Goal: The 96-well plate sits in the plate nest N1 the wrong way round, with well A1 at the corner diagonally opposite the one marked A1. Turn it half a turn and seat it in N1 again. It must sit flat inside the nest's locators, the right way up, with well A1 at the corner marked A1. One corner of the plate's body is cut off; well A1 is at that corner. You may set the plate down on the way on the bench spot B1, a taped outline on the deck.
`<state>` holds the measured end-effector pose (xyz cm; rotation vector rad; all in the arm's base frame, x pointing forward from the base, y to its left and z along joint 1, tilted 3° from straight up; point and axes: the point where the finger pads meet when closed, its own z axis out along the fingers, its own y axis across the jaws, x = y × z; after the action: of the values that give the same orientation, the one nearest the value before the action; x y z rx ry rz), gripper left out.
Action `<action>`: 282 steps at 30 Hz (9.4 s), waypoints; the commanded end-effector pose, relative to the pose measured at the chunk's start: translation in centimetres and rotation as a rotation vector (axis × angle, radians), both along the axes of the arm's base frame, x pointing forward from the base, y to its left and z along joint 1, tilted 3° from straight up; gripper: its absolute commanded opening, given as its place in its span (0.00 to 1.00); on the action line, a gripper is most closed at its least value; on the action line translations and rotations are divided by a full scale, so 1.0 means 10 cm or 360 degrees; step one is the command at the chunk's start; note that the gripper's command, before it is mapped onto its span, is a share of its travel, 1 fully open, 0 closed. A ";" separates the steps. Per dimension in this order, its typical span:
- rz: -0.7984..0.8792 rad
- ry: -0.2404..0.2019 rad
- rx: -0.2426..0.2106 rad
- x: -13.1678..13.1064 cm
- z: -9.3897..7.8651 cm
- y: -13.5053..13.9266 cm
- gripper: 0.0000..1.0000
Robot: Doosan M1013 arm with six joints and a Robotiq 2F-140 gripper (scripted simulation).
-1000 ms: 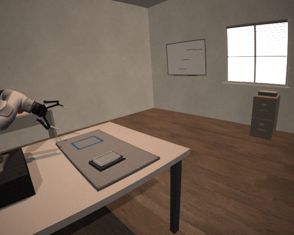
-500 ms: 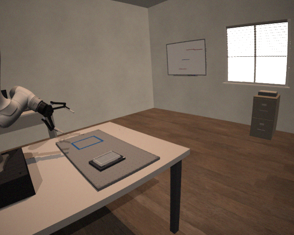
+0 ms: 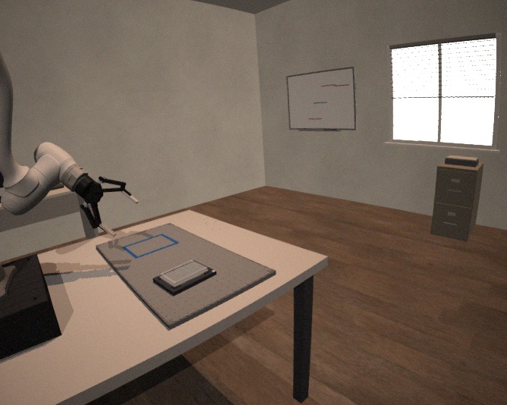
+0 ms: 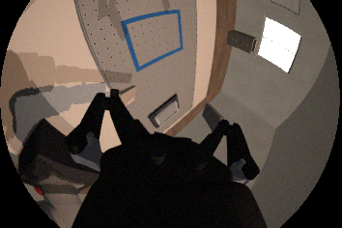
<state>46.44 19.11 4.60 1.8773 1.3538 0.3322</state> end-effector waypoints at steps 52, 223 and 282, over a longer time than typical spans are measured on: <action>-0.1246 0.0648 0.0773 0.71 -0.56 -1.86 1.00; -0.1470 0.0616 0.1173 1.24 -0.51 -2.49 0.00; -0.2475 0.0138 0.1418 1.11 -0.61 -1.27 0.00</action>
<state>57.58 5.91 -1.44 3.0253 -0.6311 -0.0137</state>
